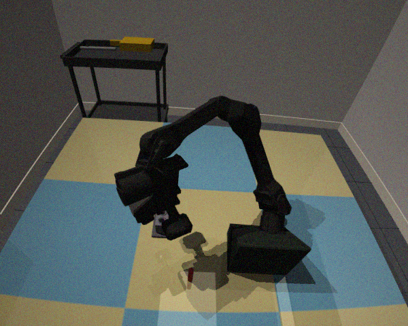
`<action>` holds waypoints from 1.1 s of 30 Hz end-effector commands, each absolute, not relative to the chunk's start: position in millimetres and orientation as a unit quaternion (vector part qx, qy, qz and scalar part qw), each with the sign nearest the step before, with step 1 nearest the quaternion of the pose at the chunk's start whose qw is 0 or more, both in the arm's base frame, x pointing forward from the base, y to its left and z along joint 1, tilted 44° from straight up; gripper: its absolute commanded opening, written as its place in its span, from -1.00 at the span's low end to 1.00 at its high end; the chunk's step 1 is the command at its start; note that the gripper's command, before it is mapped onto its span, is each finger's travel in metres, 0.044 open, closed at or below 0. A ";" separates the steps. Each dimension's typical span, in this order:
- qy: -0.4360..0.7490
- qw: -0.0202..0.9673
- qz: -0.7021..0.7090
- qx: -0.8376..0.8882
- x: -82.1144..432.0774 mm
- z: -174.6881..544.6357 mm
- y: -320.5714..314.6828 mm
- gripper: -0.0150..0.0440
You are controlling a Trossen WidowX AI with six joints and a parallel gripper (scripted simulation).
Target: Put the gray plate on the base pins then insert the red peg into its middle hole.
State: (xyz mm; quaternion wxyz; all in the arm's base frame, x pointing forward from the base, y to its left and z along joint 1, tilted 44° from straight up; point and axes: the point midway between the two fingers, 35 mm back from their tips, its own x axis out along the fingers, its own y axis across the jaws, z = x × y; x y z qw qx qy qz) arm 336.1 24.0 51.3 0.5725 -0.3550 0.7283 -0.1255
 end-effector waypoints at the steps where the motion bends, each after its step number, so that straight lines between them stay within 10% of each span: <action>1: 0.655 0.645 -0.368 -0.138 303.6 6.4 64.0 1.00; 33: 0.419 0.637 -0.628 0.158 269.3 -31.6 100.8 1.00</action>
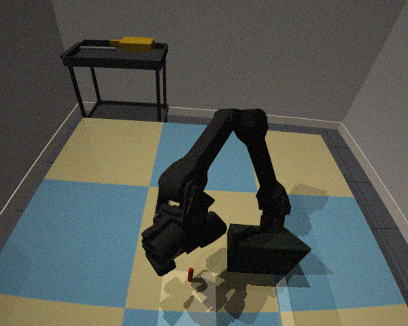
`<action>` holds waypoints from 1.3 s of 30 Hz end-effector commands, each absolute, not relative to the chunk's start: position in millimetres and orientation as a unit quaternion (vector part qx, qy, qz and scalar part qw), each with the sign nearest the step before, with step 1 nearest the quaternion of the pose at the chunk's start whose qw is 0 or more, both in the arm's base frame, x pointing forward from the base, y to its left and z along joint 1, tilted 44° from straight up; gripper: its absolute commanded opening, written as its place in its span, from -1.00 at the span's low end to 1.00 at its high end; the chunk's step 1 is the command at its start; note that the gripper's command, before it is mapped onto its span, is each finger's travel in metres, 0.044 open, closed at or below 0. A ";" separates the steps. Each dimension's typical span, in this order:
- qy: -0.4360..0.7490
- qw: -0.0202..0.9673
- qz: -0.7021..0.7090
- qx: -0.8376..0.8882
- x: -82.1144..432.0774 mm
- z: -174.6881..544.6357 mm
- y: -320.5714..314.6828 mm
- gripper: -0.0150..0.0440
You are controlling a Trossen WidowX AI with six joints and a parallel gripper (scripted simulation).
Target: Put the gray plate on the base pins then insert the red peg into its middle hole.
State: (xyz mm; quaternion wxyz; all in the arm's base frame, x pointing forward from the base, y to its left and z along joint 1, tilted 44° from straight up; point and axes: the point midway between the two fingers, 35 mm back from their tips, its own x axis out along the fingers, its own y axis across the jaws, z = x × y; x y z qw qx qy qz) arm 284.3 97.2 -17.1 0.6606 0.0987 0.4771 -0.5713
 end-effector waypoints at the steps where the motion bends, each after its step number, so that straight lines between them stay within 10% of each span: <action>1: 0.419 0.637 -0.628 0.158 271.4 -31.4 100.1 1.00; 39: 0.418 0.637 -0.628 0.158 262.0 -78.6 59.6 1.00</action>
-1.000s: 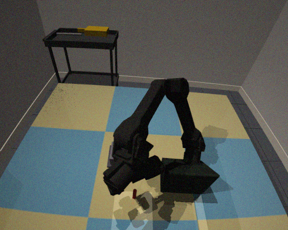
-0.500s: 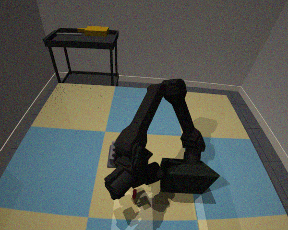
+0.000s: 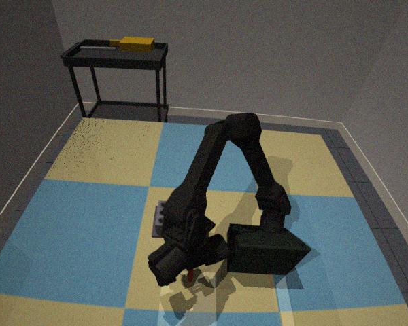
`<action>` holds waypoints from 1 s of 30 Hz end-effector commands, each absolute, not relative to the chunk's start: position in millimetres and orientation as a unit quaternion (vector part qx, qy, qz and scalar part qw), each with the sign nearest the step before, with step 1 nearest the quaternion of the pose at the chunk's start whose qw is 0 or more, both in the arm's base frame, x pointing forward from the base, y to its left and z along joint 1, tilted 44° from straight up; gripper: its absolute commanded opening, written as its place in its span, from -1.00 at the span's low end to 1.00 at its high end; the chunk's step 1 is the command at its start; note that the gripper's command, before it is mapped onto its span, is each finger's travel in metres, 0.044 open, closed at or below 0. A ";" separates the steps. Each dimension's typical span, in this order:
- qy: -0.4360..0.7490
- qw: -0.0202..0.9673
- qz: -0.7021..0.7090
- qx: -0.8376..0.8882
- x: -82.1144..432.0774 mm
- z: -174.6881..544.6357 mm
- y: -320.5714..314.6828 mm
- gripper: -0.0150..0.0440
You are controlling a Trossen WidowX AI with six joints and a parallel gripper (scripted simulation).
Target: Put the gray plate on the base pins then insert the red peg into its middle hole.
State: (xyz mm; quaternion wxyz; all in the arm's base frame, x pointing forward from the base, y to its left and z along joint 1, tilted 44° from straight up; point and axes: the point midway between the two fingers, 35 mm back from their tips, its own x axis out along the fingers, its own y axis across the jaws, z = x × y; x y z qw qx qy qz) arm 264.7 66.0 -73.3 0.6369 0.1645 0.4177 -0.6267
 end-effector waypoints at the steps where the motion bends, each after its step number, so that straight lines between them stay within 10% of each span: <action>1: 0.418 0.637 -0.628 0.158 261.8 -79.8 58.5 1.00; 22: 0.417 0.637 -0.629 0.157 256.0 -102.1 36.7 1.00; 30: 0.417 0.637 -0.629 0.157 256.0 -102.1 36.7 0.29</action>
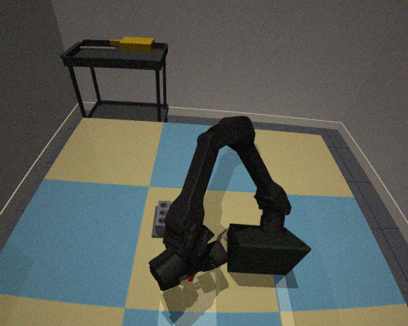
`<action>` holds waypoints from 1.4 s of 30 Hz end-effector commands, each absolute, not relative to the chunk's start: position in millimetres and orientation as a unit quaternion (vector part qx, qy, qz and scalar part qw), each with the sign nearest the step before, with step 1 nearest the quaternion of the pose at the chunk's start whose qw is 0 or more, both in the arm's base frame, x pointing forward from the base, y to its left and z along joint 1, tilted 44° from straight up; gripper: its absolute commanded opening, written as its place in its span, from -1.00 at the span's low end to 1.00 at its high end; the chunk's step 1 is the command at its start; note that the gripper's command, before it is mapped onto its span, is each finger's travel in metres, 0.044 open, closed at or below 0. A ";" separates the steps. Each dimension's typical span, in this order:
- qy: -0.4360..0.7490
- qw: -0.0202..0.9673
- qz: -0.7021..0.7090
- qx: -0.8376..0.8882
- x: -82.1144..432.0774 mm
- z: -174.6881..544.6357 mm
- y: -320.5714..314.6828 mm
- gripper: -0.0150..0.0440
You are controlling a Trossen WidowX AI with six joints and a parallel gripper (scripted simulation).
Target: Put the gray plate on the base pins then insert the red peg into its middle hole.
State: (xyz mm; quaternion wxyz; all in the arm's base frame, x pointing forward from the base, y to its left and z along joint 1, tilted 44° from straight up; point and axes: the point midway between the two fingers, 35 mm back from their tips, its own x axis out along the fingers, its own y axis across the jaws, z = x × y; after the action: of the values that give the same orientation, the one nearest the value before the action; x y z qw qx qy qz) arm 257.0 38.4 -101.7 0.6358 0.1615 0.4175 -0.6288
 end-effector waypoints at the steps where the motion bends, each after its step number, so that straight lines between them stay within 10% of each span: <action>1: 0.417 0.637 -0.629 0.157 256.0 -102.1 36.7 0.20; 11: 0.417 0.637 -0.629 0.157 256.0 -102.1 36.7 -0.49; 42: 0.419 0.637 -0.627 0.159 272.2 -52.3 86.3 -0.49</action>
State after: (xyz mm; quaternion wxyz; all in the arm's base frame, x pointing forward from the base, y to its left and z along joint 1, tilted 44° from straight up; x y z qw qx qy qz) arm 269.0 77.3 -61.2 0.6383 0.1527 0.4189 -0.6275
